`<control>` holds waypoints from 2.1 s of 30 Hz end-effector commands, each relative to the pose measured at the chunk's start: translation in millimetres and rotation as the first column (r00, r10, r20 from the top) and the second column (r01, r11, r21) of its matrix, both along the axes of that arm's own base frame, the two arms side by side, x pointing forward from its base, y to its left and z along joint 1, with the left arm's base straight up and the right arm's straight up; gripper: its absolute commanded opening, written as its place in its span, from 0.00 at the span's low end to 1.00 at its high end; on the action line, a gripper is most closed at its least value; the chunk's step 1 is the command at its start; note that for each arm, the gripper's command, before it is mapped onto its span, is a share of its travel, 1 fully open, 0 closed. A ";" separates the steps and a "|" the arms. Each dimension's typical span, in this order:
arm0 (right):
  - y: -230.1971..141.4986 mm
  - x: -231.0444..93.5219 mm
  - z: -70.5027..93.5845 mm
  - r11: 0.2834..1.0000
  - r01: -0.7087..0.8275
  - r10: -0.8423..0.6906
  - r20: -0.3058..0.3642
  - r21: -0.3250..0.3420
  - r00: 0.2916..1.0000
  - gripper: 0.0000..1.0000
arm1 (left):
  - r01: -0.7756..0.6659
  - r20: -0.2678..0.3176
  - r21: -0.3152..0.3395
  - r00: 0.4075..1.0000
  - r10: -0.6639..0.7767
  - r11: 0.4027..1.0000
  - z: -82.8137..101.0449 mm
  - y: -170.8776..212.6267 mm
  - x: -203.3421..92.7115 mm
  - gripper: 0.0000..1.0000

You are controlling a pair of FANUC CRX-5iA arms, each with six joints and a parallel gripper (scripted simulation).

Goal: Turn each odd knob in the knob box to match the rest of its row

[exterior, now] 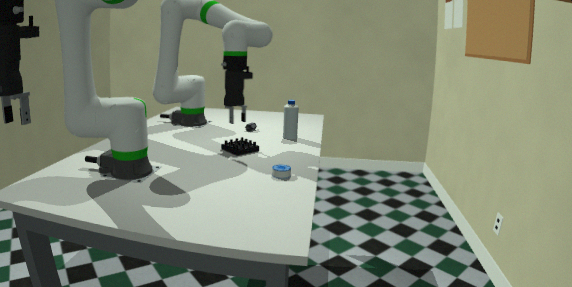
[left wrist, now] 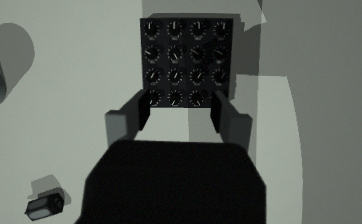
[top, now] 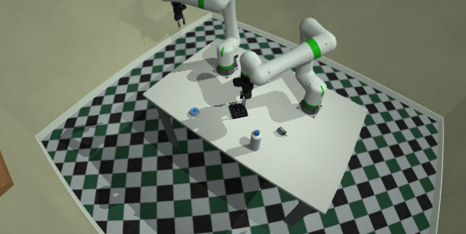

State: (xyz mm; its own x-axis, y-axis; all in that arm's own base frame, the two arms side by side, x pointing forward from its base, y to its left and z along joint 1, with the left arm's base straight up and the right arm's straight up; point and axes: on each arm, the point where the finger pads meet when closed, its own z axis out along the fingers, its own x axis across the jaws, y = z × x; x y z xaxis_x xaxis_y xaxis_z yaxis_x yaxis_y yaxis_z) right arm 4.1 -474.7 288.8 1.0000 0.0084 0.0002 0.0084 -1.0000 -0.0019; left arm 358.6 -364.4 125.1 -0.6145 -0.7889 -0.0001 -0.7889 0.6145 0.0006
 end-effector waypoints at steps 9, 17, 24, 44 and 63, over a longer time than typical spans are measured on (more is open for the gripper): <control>-0.2 -0.1 0.8 1.000 0.000 0.000 0.000 -0.002 1.000 1.00 | 0.000 0.001 -0.002 1.000 0.000 1.000 1.0 11.2 -15.5 1.00; -0.2 -0.1 0.8 1.000 0.000 0.000 0.000 -0.002 1.000 1.00 | 0.000 0.001 -0.002 1.000 0.000 1.000 1.0 20.3 -27.8 1.00; -0.2 -0.1 0.8 1.000 0.000 0.000 0.000 -0.002 1.000 1.00 | 0.000 0.001 -0.002 1.000 0.000 1.000 1.0 23.7 -32.3 1.00; -0.2 -0.1 0.8 1.000 0.000 0.000 0.000 -0.002 1.000 1.00 | 0.000 0.001 -0.002 1.000 0.000 1.000 1.0 25.0 -34.2 1.00; -0.2 -0.1 0.8 1.000 0.000 0.000 0.000 -0.002 1.000 1.00 | 0.000 0.001 -0.002 1.000 0.000 1.000 1.0 25.0 -34.2 1.00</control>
